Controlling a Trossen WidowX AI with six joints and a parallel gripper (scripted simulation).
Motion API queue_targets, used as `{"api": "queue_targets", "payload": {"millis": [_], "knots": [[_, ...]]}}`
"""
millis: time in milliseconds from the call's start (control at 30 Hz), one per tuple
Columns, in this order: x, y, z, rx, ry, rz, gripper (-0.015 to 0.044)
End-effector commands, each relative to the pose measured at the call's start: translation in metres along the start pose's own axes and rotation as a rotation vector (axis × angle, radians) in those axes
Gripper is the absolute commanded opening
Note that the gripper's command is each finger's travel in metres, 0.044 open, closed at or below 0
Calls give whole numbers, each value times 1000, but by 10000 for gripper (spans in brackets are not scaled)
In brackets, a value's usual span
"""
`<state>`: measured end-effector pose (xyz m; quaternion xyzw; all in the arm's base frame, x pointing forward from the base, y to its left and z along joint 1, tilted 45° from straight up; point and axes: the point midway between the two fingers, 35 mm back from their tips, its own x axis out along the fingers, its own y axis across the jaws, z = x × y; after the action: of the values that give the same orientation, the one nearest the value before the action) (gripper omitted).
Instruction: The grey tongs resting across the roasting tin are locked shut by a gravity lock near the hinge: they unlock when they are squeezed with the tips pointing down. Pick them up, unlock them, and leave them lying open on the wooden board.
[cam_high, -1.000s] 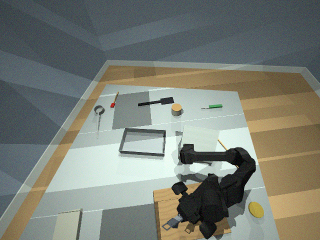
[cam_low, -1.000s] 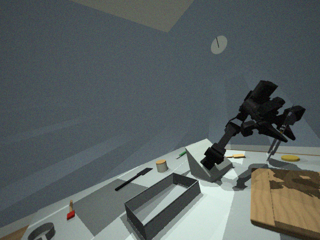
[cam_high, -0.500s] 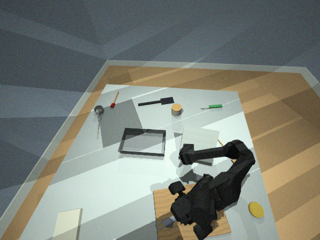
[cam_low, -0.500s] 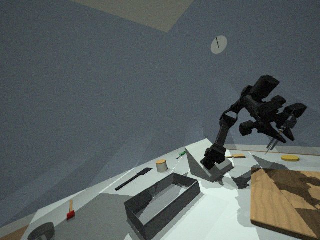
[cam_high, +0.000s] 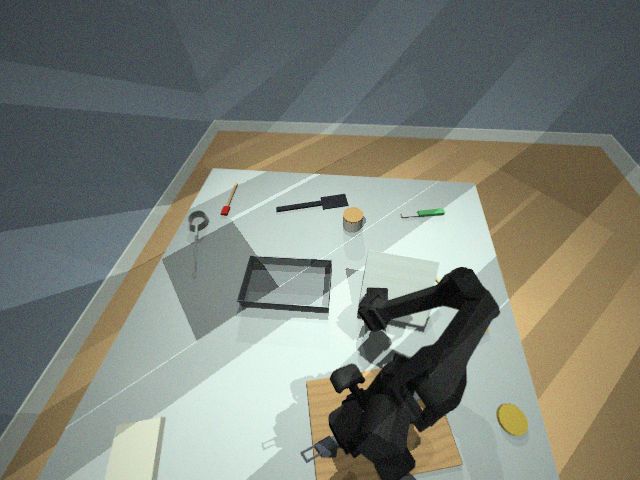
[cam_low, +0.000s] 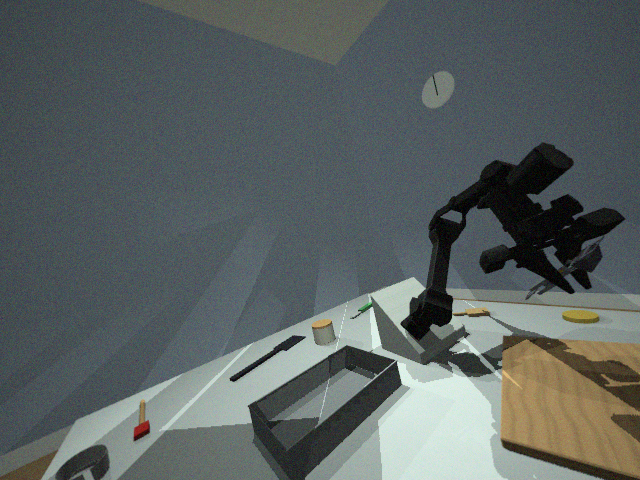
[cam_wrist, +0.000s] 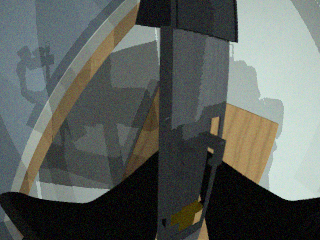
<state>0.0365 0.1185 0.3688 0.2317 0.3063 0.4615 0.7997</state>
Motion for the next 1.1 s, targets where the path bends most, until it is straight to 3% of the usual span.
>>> {"api": "queue_targets", "payload": {"millis": [0,1067], "knots": [[4,0,3,10,44,-8,-150],[34,5,-7,-95,360,-82,-150]]}}
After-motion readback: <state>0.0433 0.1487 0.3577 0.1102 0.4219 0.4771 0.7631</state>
